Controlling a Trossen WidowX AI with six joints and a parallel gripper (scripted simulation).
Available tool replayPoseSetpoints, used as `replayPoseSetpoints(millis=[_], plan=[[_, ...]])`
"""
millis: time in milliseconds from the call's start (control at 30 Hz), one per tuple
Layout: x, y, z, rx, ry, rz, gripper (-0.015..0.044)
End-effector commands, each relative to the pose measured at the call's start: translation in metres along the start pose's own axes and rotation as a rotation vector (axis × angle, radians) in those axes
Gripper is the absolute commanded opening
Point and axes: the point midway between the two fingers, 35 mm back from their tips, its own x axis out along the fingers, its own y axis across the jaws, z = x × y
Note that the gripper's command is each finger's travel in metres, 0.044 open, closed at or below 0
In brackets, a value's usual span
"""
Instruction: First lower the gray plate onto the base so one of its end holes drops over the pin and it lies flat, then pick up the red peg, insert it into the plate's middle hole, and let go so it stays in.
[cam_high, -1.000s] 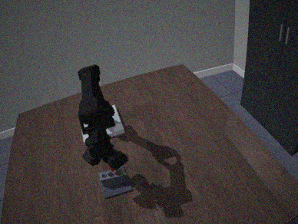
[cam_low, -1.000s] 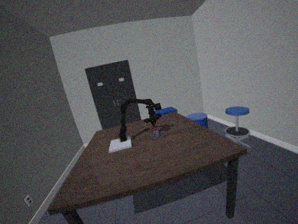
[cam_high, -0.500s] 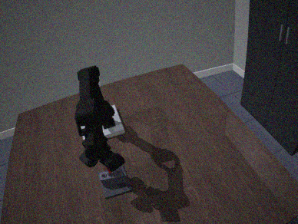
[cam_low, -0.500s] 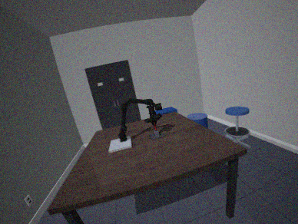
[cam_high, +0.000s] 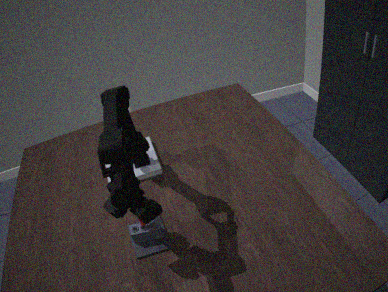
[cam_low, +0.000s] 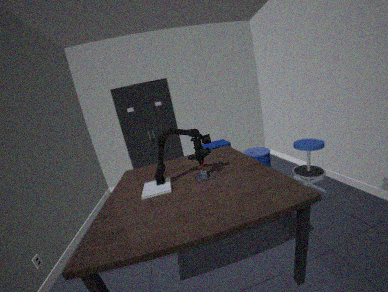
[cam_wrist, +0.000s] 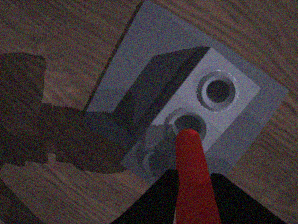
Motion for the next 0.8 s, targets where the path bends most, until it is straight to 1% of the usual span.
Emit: replayPoseSetpoints(millis=[0, 467, 767], plan=[[0.000, 0.000, 0.000, 0.000, 0.000, 0.000, 0.0000], [0.018, -0.001, 0.001, -0.007, -0.002, -0.003, 0.0000], [0.015, -0.001, 0.000, 0.001, 0.002, -0.002, 0.0000]])
